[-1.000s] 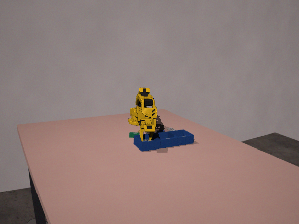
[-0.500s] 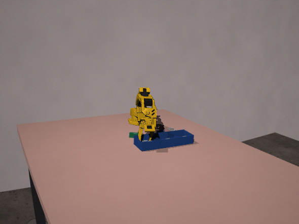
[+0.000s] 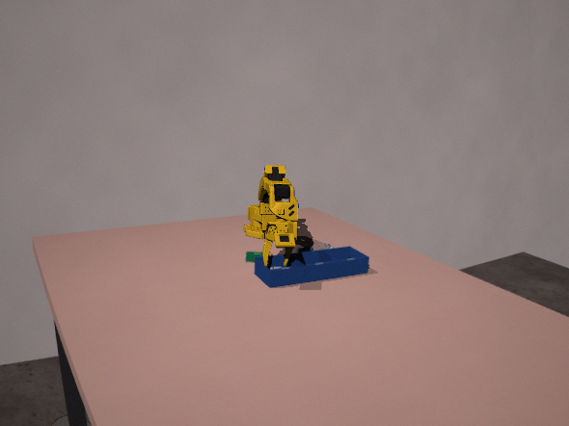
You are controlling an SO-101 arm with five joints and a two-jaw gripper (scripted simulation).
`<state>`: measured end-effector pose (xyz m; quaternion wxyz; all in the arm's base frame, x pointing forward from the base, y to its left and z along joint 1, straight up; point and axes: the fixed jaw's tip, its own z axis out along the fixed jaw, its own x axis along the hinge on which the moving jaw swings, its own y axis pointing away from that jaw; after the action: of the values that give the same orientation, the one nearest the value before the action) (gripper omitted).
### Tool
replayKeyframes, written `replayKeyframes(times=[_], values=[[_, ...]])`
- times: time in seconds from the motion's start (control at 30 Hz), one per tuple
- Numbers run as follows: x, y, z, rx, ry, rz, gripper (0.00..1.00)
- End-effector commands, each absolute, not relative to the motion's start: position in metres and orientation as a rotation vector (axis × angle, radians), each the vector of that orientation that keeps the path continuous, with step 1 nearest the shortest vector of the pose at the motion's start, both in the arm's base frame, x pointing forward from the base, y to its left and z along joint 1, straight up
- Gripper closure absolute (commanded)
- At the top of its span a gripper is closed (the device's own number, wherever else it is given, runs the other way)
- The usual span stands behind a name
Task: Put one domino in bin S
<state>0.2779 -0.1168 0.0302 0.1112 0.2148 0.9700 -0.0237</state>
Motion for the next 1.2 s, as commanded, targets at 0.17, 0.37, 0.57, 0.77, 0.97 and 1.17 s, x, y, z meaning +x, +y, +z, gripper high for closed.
replayKeyframes(times=[0.17,0.37,0.57,0.77,0.97,1.17], values=[[0.282,-0.121,0.075,0.614,2.748,-0.098,0.77],[0.277,-0.119,0.088,0.613,2.741,-0.1,0.77],[0.276,-0.118,0.092,0.613,2.739,-0.1,0.77],[0.276,-0.118,0.092,0.613,2.739,-0.1,0.77],[0.276,-0.118,0.092,0.613,2.739,-0.1,0.77],[0.276,-0.118,0.092,0.613,2.739,-0.1,0.77]])
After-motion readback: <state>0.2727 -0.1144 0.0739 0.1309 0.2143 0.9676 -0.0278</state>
